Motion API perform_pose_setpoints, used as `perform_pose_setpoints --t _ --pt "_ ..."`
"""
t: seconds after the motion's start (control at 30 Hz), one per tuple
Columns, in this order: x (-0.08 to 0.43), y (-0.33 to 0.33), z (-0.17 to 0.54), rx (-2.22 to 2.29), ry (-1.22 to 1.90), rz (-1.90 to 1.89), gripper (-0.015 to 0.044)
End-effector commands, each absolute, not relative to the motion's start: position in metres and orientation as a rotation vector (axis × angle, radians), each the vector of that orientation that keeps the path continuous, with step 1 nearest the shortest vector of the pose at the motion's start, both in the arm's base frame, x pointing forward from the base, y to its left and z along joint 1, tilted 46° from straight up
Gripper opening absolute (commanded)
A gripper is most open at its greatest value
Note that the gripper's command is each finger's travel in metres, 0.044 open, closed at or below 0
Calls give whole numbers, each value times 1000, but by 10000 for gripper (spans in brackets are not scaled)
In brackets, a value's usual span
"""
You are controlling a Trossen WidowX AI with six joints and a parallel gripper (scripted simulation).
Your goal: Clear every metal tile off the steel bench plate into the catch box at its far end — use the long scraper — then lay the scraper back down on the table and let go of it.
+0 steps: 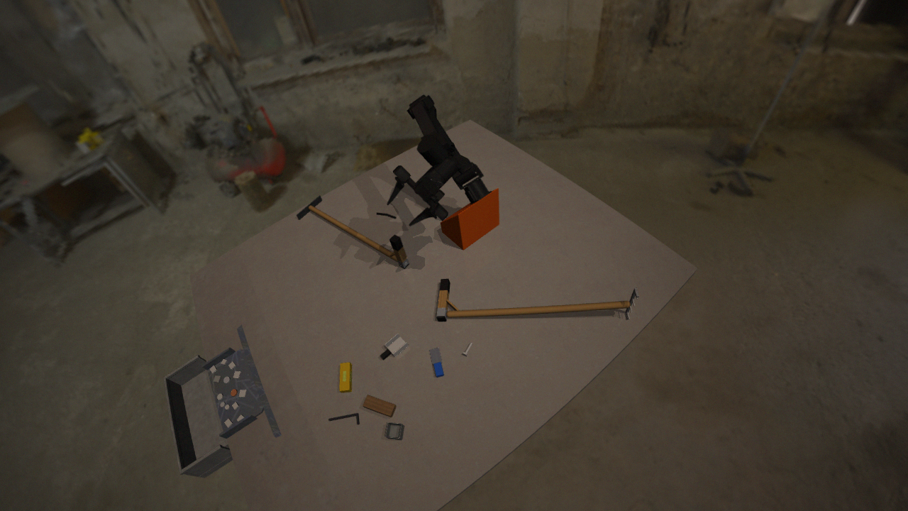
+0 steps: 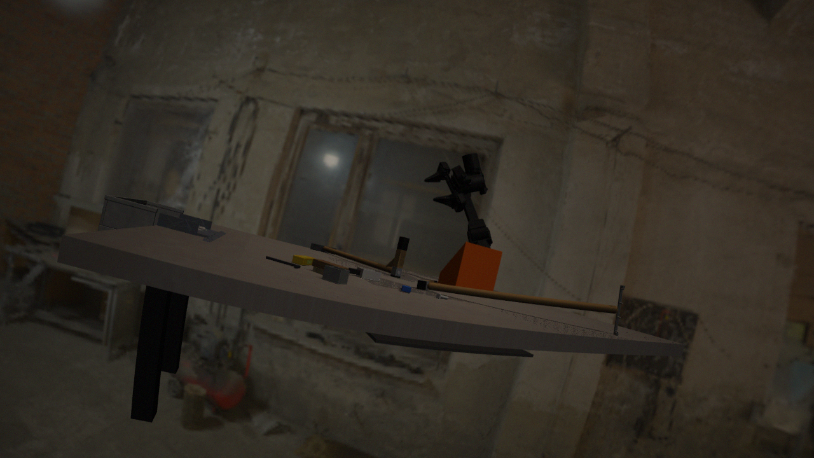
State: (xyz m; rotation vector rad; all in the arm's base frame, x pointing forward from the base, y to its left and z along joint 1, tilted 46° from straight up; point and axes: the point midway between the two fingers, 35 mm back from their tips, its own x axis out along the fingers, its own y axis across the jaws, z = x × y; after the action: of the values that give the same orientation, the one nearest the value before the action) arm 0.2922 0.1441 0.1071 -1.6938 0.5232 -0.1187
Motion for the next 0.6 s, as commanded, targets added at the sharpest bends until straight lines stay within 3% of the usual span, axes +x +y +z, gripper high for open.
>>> perform_pose_setpoints --t 0.0,0.57 --pt "292 144 107 -1694 523 -119 426" --pt "299 177 129 -1689 533 -112 440"
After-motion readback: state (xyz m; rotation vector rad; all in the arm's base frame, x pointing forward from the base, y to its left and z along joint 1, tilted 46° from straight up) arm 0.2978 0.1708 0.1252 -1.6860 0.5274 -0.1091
